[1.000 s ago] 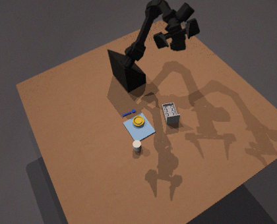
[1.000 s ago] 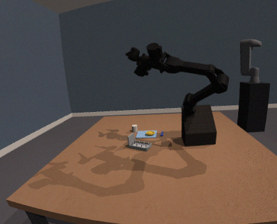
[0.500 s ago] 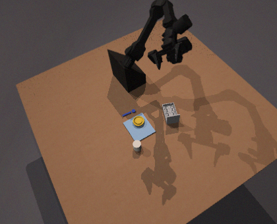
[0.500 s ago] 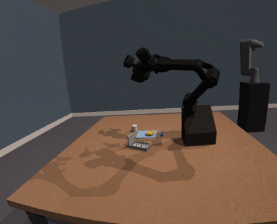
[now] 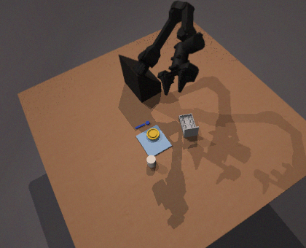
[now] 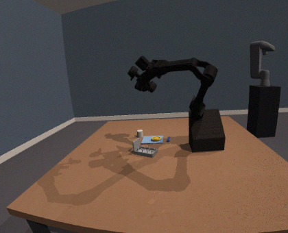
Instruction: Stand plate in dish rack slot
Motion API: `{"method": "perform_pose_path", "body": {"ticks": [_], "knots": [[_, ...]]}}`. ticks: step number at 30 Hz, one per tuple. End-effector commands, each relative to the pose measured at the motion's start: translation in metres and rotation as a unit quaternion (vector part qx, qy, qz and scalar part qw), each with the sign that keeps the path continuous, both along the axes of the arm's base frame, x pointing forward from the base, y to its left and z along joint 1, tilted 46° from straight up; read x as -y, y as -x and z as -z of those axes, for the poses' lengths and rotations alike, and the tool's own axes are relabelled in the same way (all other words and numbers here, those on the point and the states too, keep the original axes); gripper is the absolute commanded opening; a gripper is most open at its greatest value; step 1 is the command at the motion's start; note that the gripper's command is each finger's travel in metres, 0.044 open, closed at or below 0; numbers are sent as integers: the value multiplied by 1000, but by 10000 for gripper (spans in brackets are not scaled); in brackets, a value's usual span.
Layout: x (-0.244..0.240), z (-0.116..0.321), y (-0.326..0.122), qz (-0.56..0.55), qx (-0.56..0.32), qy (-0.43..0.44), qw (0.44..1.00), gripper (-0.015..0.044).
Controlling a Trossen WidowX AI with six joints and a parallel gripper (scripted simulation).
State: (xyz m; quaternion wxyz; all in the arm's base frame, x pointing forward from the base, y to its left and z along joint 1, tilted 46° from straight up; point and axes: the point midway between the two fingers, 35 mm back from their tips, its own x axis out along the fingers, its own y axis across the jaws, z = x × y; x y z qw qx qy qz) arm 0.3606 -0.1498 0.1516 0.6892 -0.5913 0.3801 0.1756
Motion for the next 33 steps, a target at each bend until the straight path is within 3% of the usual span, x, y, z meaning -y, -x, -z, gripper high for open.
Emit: {"method": "perform_pose_path", "body": {"ticks": [1,17,33], "knots": [[-3,23,0,16,-30,-55,998,400],[-20,97,18,103,-147,-241,954,400],[-44,154,46,220,-267,-399,849,400]]}}
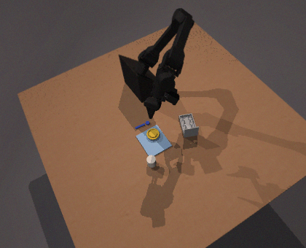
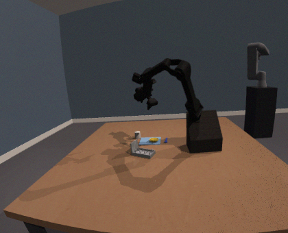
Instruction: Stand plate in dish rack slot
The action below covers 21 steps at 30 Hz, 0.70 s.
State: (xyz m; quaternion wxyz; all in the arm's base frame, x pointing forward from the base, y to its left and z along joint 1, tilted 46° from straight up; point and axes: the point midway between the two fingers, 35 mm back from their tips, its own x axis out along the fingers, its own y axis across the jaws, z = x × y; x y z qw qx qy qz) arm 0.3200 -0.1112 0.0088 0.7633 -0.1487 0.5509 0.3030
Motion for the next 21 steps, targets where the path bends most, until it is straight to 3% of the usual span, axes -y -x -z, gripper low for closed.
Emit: {"method": "perform_pose_path", "body": {"ticks": [1,21], "knots": [[-7,14,7,35,-42,-46,997,400],[-41,56,43,200,-250,-227,920,400]]}}
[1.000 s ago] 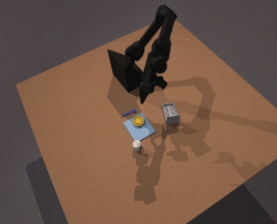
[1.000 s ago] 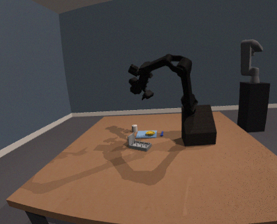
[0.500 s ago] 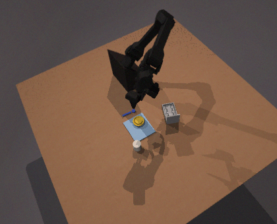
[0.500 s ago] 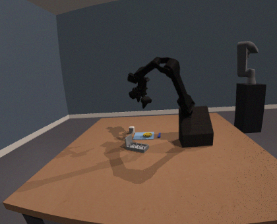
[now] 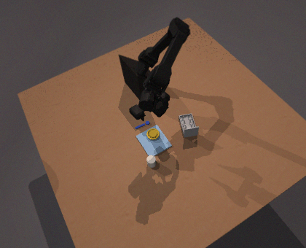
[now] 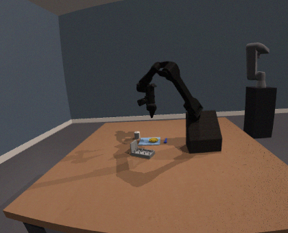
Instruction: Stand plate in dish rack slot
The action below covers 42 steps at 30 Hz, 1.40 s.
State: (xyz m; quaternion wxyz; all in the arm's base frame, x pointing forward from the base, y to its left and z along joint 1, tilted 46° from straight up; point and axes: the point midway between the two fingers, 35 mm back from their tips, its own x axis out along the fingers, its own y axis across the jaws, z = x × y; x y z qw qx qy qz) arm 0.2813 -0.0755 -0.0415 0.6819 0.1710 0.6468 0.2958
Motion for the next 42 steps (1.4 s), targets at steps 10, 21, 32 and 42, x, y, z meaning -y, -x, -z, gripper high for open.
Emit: {"method": "perform_pose_path", "body": {"ticks": [10,21,32,42], "knots": [[-11,12,8,51,-69,-51,995,400],[-94,88,7,50,-69,-55,995,400],[-102,96,7,50,-69,-54,995,400],[-114,108,8,50,-69,-54,995,400]]}}
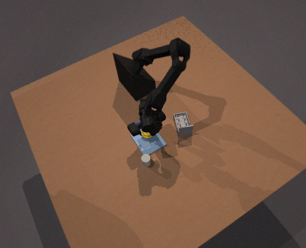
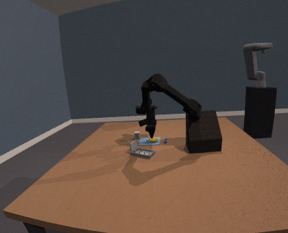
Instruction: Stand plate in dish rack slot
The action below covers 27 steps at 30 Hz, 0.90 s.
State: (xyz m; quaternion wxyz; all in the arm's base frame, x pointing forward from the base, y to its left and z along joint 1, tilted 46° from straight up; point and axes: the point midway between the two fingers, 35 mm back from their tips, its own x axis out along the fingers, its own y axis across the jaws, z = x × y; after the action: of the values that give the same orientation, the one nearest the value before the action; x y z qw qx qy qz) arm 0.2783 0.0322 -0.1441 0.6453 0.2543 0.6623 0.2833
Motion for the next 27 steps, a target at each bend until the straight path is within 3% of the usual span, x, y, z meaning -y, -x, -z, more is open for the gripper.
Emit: {"method": "perform_pose_path", "body": {"ticks": [1,21,27], "knots": [[-7,7,5,1,-8,-4,1000,400],[-29,26,10,1,-8,-6,1000,400],[-29,26,10,1,-8,-6,1000,371]]}}
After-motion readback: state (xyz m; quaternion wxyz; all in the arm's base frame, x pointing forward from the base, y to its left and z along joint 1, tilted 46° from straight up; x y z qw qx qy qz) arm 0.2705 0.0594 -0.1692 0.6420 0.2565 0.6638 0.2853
